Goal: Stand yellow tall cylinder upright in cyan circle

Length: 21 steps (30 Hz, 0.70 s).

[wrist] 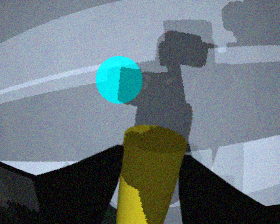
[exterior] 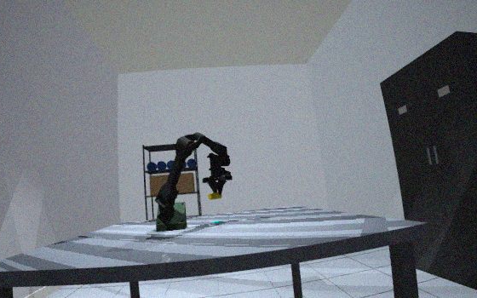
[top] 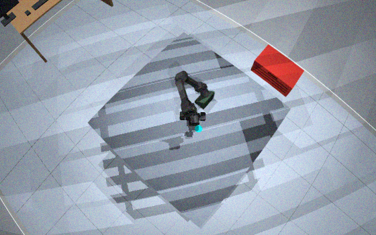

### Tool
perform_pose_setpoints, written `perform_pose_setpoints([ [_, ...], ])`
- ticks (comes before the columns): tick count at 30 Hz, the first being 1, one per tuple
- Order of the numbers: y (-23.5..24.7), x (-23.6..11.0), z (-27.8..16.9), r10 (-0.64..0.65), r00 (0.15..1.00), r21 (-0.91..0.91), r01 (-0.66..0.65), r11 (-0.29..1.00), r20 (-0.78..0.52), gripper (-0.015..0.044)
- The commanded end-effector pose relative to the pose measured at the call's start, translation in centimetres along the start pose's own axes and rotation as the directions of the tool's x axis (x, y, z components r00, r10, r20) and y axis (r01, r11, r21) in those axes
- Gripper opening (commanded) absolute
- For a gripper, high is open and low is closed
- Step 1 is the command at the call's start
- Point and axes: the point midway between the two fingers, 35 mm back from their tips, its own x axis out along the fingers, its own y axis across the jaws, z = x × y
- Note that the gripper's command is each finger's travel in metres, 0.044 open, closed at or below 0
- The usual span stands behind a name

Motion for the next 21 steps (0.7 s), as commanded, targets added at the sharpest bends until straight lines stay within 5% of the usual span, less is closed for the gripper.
perform_pose_setpoints([
  [1, 0.9, -0.3, 0.6, 0.004, 1.000, -0.084, -0.003, 0.996, 0.008, 0.0105],
  [21, 5.1, 0.0, 1.9, -0.009, 1.000, -0.488, 0.006, 0.873, -0.005, 0.0105],
])
